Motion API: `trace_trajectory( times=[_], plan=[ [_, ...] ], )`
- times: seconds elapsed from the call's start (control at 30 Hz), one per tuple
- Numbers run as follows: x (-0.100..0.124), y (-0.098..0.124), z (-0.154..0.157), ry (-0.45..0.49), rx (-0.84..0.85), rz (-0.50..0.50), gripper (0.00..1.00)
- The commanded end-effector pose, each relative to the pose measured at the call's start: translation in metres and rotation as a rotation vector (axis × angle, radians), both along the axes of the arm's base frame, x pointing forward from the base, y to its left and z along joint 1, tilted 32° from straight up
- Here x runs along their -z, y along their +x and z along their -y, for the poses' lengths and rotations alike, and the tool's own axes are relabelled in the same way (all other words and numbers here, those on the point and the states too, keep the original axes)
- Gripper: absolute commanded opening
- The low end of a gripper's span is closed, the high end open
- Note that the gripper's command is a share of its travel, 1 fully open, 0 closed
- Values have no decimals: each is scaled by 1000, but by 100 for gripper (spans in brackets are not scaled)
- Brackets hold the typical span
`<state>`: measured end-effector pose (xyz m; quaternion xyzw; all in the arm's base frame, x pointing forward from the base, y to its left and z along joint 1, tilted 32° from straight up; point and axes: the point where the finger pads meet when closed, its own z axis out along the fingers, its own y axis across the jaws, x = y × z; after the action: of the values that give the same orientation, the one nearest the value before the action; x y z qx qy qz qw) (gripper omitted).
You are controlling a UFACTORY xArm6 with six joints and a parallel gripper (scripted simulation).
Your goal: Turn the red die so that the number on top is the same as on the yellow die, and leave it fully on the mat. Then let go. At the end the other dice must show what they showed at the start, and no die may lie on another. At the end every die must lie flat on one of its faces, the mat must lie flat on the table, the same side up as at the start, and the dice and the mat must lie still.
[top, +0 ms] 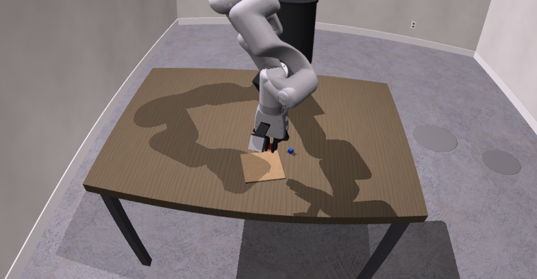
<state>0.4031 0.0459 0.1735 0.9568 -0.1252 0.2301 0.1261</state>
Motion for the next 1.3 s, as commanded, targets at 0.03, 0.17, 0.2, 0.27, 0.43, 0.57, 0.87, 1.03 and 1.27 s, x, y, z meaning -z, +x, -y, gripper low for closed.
trace_trajectory(
  times=[0.03, 0.17, 0.2, 0.27, 0.43, 0.57, 0.87, 1.03, 1.27],
  plan=[
    [-10, 0, 24, 78, 174, 79, 11],
    [-13, -1, 33, 108, 239, 104, 11],
    [-13, -1, 33, 109, 240, 105, 11],
    [-13, -1, 33, 109, 240, 106, 11],
    [-13, -2, 33, 102, 241, 113, 11],
    [-12, -3, 35, 80, 241, 146, 11],
    [-11, -5, 33, -7, 213, 338, 11],
    [-10, -6, 32, -37, 206, 399, 11],
    [-10, -7, 30, -77, 187, 499, 11]
  ],
)
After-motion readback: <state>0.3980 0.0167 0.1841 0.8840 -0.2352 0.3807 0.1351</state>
